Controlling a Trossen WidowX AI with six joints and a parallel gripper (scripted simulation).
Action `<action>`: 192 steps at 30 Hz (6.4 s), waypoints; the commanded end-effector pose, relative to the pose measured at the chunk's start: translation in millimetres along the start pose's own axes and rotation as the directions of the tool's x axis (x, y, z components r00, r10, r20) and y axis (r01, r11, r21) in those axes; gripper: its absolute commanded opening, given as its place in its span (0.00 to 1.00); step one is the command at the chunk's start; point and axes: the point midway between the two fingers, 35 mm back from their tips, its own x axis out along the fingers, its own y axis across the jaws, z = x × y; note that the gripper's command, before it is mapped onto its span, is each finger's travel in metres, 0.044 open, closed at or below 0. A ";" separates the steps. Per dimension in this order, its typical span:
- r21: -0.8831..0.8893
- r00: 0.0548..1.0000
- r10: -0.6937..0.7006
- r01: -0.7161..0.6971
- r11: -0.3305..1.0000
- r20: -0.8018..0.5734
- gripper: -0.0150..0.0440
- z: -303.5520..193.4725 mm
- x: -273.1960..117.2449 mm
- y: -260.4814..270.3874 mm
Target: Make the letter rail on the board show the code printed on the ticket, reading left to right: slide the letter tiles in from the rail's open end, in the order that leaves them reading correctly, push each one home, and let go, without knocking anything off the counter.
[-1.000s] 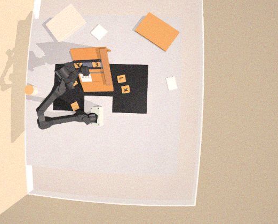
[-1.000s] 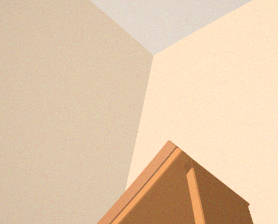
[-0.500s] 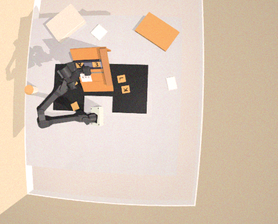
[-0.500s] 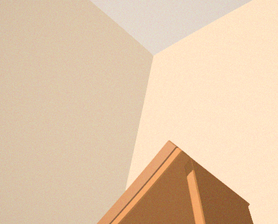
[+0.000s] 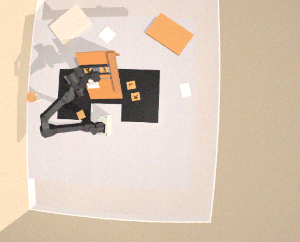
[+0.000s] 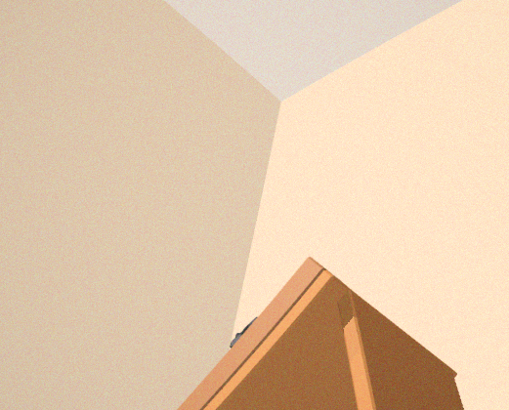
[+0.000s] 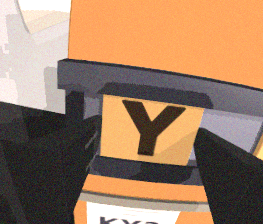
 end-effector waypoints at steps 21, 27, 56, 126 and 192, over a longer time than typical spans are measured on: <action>0.007 1.000 0.002 -0.002 1.000 -0.010 0.25 -3.8 1.7 -19.9; 0.007 1.000 0.002 -0.002 1.000 -0.010 0.25 -3.4 1.6 -23.8; 0.006 1.000 0.001 -0.001 1.000 -0.009 0.25 -0.1 0.8 -41.4; 0.007 1.000 0.000 0.000 1.000 -0.011 0.75 -3.5 -43.8 -43.8; 0.040 0.820 0.033 -0.012 0.999 -0.572 0.25 17.3 -21.3 -7.2</action>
